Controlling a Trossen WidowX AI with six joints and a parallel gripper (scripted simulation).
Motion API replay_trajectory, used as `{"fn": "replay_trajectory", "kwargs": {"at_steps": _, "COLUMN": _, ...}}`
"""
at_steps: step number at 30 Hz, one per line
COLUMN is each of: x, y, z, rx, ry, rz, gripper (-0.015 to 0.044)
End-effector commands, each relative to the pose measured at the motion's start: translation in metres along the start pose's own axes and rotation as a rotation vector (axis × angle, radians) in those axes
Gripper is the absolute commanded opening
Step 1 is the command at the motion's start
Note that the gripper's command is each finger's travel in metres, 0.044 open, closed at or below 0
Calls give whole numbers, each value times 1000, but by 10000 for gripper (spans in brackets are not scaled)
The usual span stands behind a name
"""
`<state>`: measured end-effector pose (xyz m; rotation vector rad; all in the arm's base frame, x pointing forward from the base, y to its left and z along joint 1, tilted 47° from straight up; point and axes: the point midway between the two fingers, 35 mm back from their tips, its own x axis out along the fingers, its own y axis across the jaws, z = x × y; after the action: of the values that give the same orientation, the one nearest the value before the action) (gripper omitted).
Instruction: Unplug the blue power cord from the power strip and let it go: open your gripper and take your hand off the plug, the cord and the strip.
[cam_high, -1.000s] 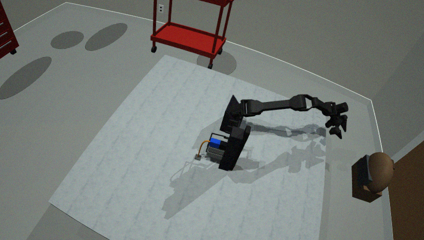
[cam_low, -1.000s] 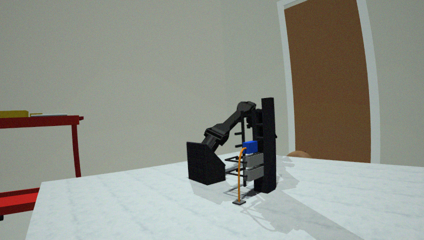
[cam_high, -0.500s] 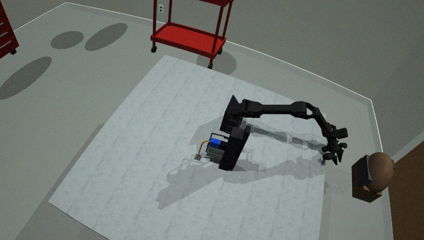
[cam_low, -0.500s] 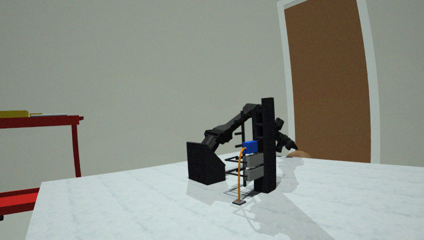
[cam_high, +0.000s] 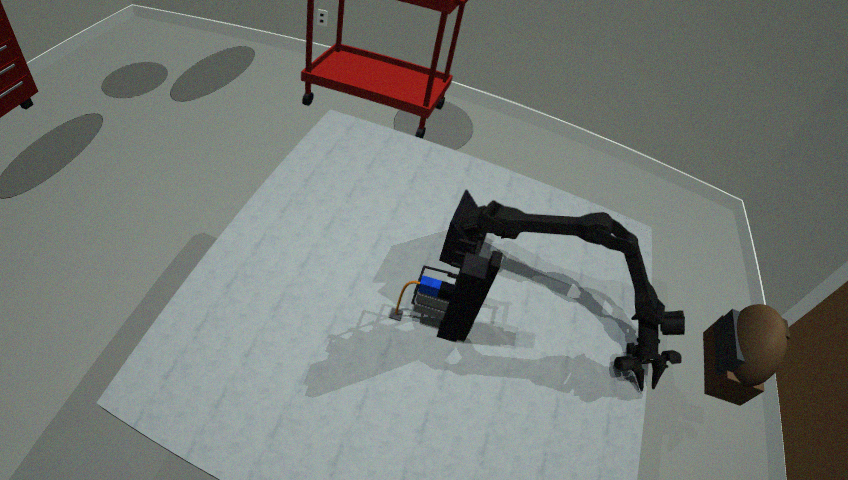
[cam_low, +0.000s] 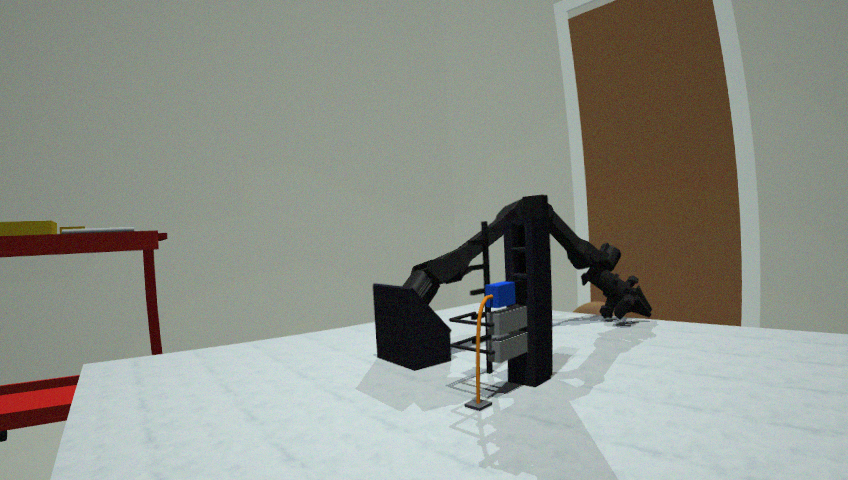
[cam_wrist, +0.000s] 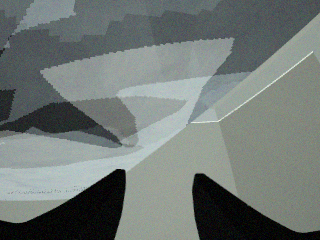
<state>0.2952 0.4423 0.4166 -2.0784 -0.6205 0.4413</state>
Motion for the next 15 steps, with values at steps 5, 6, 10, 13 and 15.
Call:
{"fn": "replay_trajectory", "kwargs": {"at_steps": 5, "x": 42, "y": 115, "z": -63, "rx": 233, "ry": 52, "rz": 248, "gripper": 160}}
{"fn": "replay_trajectory", "kwargs": {"at_steps": 6, "x": 45, "y": 130, "z": -71, "rx": 265, "ry": 62, "rz": 282, "gripper": 160}}
{"fn": "replay_trajectory", "kwargs": {"at_steps": 10, "x": 51, "y": 191, "z": -95, "rx": 424, "ry": 93, "rz": 414, "gripper": 160}}
{"fn": "replay_trajectory", "kwargs": {"at_steps": 13, "x": 50, "y": 237, "z": -112, "rx": 559, "ry": 124, "rz": 513, "gripper": 160}}
{"fn": "replay_trajectory", "kwargs": {"at_steps": 15, "x": 46, "y": 267, "z": -122, "rx": 654, "ry": 151, "rz": 579, "gripper": 160}}
